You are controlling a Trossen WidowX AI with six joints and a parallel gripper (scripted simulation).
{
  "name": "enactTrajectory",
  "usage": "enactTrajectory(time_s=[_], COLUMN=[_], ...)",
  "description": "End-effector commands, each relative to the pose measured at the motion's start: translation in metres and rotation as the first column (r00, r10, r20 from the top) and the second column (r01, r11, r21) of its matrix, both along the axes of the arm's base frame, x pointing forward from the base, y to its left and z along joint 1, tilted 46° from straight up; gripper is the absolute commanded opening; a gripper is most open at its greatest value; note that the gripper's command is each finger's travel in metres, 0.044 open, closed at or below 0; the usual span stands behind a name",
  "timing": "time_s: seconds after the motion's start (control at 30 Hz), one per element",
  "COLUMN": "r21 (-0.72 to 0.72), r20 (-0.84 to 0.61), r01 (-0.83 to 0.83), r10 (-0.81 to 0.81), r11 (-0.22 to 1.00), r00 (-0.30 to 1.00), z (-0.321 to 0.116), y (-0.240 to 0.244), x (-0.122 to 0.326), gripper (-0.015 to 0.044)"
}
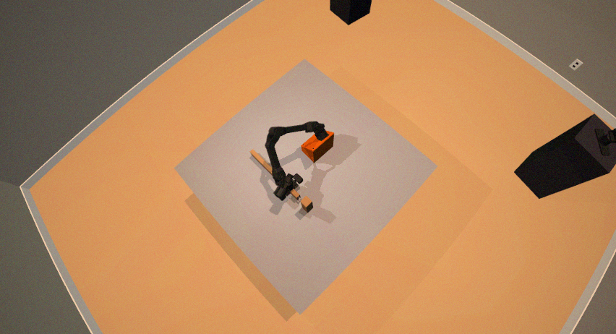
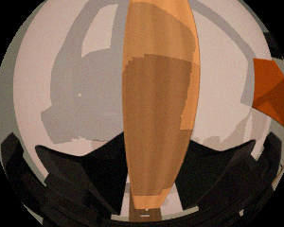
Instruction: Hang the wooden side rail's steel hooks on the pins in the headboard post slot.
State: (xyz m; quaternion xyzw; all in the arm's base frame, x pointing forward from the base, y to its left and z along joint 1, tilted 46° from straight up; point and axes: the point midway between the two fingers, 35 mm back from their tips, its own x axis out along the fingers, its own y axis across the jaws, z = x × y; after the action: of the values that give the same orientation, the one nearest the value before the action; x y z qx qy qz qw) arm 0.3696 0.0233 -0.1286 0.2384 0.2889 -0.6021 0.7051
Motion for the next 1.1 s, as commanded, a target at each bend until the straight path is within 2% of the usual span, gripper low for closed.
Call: enactTrajectory(time_s=[0.0, 1.07], r21=[0.001, 0.001], r20=[0.009, 0.009], r01=[0.006, 0.006], r10=[-0.006, -0.006], r11=[1.000, 1.000], r00=[1.000, 1.000], z=[0.0012, 0.0049], y=[0.0019, 0.0057], x=[-0.0001, -0.0006], gripper=[0.0000, 0.0000])
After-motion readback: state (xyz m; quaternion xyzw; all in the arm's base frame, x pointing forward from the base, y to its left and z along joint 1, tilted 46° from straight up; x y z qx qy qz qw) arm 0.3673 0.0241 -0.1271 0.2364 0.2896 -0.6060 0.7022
